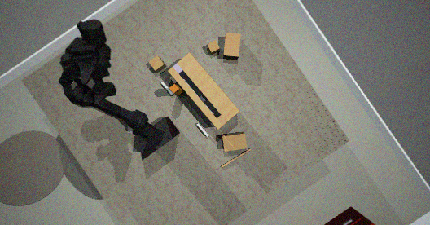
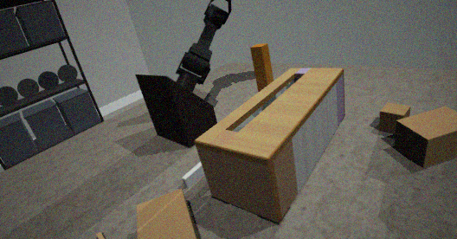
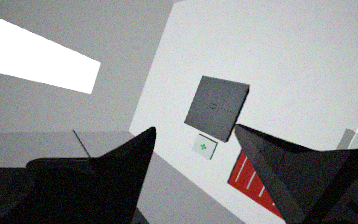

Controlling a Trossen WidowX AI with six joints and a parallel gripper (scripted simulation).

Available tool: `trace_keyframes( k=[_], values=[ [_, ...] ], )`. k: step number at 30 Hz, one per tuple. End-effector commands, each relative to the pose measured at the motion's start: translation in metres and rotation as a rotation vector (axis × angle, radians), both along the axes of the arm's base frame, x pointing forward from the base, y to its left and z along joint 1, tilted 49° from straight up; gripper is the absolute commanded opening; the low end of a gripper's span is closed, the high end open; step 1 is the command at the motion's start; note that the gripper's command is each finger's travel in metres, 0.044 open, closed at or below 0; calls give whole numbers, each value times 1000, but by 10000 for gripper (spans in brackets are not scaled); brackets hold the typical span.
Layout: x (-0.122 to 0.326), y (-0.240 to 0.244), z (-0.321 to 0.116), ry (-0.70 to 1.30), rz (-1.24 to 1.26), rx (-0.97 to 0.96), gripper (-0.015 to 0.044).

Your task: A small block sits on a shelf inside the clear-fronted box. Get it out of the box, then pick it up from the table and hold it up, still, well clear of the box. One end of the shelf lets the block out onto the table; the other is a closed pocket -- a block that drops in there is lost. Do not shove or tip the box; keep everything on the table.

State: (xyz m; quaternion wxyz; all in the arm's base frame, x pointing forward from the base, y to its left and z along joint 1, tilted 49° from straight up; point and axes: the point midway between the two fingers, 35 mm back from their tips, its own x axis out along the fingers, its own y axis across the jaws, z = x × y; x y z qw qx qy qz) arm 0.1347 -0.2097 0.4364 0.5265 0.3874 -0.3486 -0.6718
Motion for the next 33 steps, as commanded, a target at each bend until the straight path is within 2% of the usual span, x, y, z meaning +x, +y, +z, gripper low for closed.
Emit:
trace_keyframes(
  k=[1,4,11,16,22,28,33],
  values=[
    [2,0,-2,8,8,8,400],
    [33,-5,-29,115,123,116,400],
    [106,3,-123,408,463,463,400],
    [140,29,-194,577,709,740,400],
    [159,79,-270,707,1010,1113,400],
    [161,147,-326,693,1323,1554,400],
    [161,204,-349,482,1549,1945,400]
  ],
)
